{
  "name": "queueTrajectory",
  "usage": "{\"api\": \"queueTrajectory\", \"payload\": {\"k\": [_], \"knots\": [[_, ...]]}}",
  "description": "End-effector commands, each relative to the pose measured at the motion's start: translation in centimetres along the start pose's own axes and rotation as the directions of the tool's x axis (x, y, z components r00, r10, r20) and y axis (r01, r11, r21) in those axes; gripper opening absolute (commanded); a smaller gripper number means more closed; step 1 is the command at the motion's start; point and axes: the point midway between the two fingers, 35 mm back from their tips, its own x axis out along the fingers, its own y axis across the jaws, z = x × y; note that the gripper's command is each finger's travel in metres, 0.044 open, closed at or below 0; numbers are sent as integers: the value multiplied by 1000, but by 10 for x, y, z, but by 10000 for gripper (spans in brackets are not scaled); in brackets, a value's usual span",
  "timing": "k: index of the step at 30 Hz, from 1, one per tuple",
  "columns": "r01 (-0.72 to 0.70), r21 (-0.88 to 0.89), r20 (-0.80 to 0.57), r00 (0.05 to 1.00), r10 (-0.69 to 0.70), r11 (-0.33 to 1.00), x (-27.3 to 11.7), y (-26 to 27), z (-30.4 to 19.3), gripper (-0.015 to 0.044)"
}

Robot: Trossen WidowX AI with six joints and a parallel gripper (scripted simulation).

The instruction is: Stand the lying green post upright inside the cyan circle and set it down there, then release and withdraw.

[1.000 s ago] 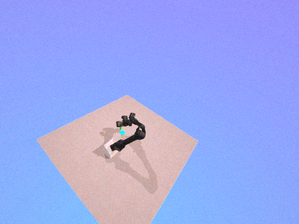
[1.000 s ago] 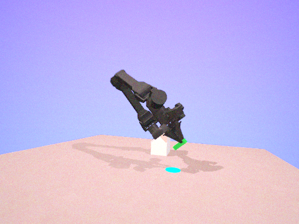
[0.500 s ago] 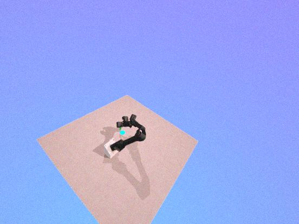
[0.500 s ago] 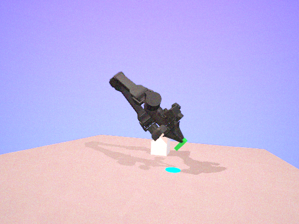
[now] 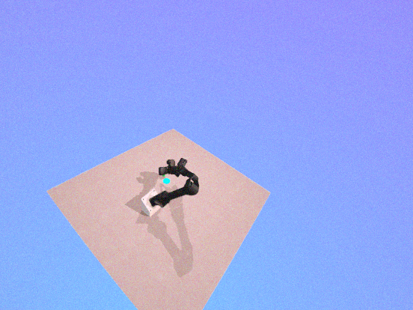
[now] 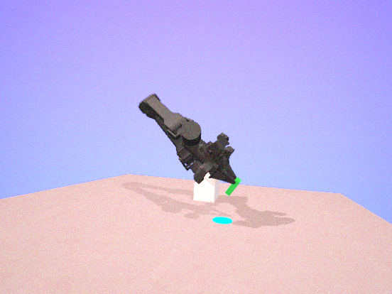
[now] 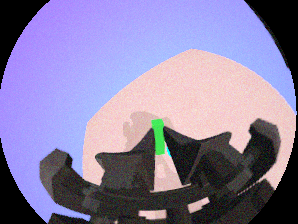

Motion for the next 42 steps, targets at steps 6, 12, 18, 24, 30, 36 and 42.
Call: {"api": "queueTrajectory", "payload": {"k": [6, 12, 18, 24, 30, 36, 42], "knots": [[7, -21, 77, 997, -5, 1000, -4, 0, 1, 23], [13, -33, 121, 993, -9, 999, -6, -1, 1, 23], [22, -45, 164, 986, -14, 999, -8, -1, 1, 23], [33, -58, 206, 978, -20, 998, -11, -1, 1, 23], [46, -71, 248, 968, -28, 996, -13, -1, 1, 23], [62, -84, 289, 957, -35, 995, -16, -1, 0, 23], [80, -97, 329, 943, -44, 992, -19, -1, 0, 23]]}}
